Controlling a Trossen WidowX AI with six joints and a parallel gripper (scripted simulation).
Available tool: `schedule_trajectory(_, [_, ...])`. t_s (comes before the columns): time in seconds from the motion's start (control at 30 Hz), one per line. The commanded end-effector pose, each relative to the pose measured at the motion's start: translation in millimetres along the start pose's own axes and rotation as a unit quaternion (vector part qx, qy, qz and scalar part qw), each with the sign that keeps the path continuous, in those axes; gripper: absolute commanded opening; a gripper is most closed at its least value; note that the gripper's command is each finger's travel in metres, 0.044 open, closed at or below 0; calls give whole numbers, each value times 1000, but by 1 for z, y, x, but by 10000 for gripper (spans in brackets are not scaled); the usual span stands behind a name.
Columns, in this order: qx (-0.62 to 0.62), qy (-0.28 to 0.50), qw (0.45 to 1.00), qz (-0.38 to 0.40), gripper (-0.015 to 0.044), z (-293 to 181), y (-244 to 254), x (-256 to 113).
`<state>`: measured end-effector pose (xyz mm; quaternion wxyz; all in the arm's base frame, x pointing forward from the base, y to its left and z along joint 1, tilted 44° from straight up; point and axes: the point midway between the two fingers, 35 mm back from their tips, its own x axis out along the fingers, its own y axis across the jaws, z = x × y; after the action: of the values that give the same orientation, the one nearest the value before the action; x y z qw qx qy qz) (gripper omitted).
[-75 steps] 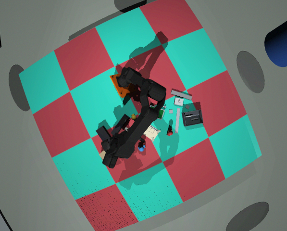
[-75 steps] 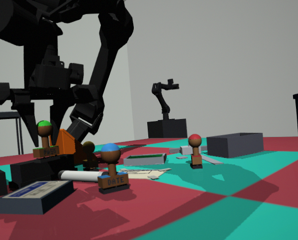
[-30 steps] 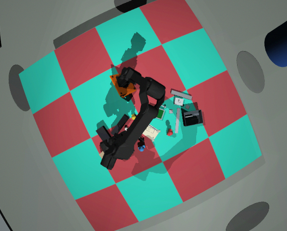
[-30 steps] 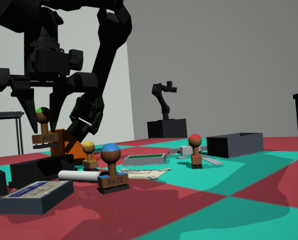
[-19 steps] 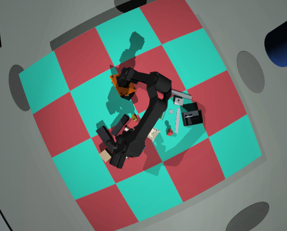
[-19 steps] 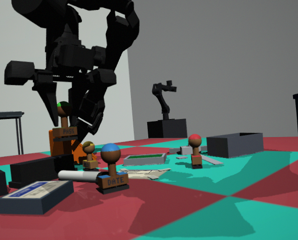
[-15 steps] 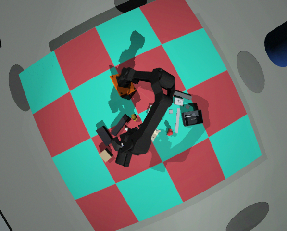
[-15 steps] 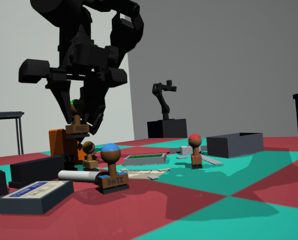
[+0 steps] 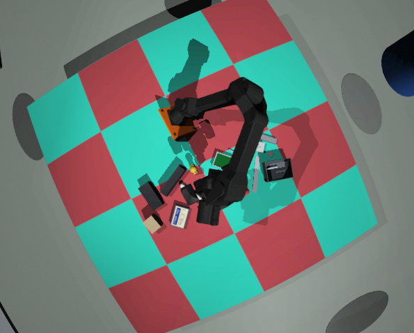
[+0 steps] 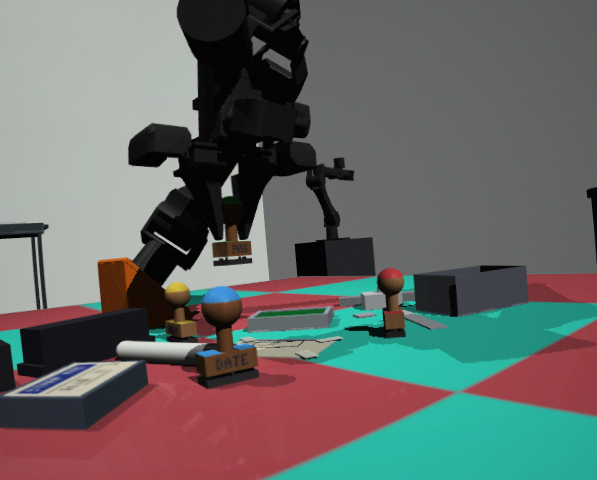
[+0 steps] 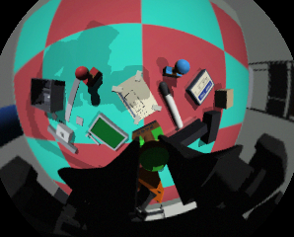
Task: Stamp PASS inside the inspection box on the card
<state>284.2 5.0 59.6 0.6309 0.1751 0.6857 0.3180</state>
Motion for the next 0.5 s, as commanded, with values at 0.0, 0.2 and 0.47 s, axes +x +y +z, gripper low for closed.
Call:
schedule_trajectory(0.0, [3,-1,1000,4,0,-6,23,0])
schedule_trajectory(0.2, [2,-1,1000,6,0,-16,53,1])
schedule_trajectory(0.47, [2,1,1000,12,0,-34,88,5])
